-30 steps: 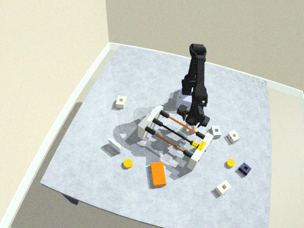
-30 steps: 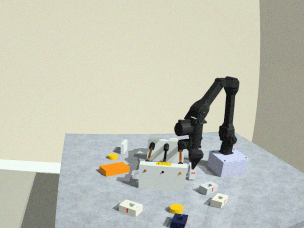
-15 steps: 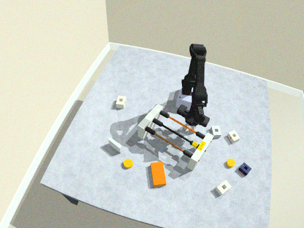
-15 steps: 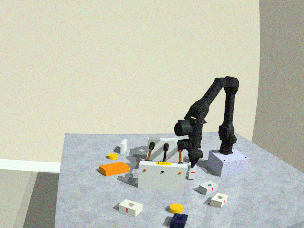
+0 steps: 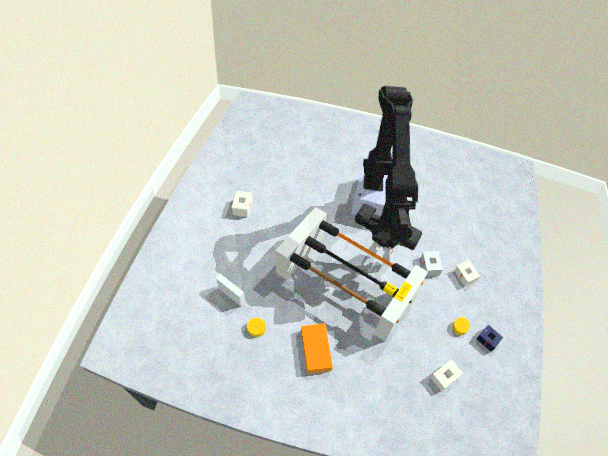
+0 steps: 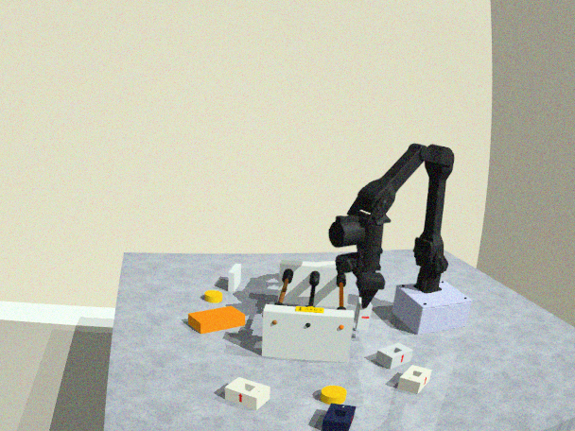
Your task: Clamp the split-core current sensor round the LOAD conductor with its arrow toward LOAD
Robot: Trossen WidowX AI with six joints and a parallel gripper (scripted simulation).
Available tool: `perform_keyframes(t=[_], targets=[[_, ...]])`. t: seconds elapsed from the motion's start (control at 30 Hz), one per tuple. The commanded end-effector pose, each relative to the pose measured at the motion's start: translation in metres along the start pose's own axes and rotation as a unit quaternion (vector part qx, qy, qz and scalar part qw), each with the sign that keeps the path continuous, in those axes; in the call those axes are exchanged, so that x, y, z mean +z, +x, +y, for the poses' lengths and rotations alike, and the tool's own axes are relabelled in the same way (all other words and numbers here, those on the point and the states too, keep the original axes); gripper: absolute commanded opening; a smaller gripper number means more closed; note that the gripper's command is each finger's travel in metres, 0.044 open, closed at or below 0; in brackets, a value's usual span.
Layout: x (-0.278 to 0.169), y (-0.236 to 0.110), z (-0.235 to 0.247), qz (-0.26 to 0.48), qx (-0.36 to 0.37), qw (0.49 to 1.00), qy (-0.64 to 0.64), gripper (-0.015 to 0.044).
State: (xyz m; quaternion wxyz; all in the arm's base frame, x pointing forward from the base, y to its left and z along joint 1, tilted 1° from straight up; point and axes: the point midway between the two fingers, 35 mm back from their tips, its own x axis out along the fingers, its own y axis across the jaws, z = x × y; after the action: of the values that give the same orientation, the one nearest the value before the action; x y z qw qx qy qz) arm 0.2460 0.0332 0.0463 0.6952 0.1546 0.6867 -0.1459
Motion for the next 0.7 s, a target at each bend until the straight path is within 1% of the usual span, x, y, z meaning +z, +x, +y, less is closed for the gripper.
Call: perform_keyframes(t=[0.0, 0.37, 0.53, 0.67], targets=[[0.003, -0.025, 0.002, -0.006, 0.004, 1.0, 0.001, 0.0], [-0.003, -0.089, -0.002, -0.005, 0.004, 1.0, 0.003, 0.0], [-0.004, -0.093, -0.002, -0.005, 0.004, 1.0, 0.006, 0.0], [0.003, -0.094, -0.002, -0.005, 0.004, 0.999, 0.051, 0.0]])
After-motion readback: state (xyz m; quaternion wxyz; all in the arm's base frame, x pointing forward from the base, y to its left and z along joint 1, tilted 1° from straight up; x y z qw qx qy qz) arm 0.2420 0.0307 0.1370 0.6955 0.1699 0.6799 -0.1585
